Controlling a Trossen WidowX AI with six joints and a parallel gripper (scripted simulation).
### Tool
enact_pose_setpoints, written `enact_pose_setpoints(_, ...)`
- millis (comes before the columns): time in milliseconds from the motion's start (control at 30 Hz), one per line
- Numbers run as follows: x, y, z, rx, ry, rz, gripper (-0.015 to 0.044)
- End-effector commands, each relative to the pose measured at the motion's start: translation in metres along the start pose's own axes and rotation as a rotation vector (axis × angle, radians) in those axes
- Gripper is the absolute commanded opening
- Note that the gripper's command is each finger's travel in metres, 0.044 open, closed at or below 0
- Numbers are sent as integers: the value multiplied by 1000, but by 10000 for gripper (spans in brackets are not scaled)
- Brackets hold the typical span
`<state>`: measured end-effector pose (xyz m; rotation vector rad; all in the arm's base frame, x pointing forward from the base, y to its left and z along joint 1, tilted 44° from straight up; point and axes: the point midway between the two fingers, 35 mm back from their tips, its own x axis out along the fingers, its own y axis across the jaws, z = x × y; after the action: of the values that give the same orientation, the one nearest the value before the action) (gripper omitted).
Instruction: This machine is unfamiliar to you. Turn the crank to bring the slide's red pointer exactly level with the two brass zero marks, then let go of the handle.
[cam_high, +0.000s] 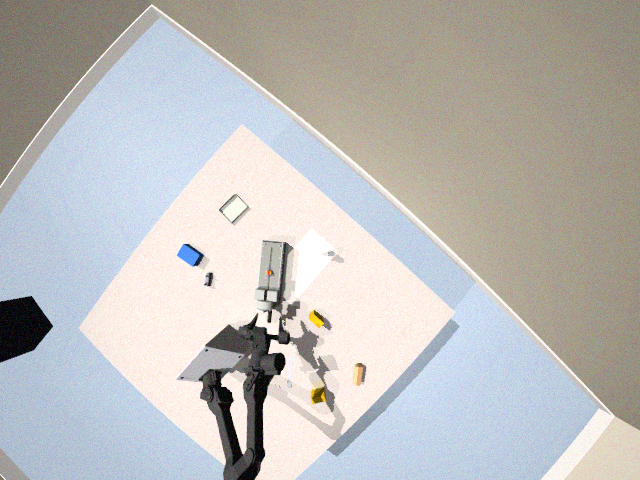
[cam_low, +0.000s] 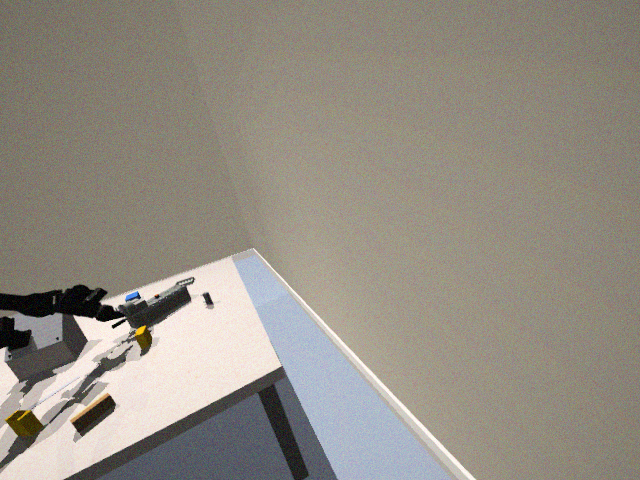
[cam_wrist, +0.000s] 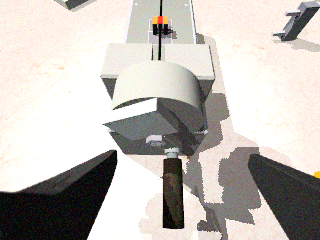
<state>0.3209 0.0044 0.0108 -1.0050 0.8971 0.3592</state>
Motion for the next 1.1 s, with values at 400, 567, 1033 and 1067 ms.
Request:
enact_pose_setpoints(400,20,3,-20,-6,6,12,440)
enact_pose_setpoints(567,26,4,-26,-7,6,12,440)
enact_pose_setpoints(1033,39,5,-41,-8,6,10,440)
enact_pose_setpoints(1067,39,5,-41,-8,6,10,414)
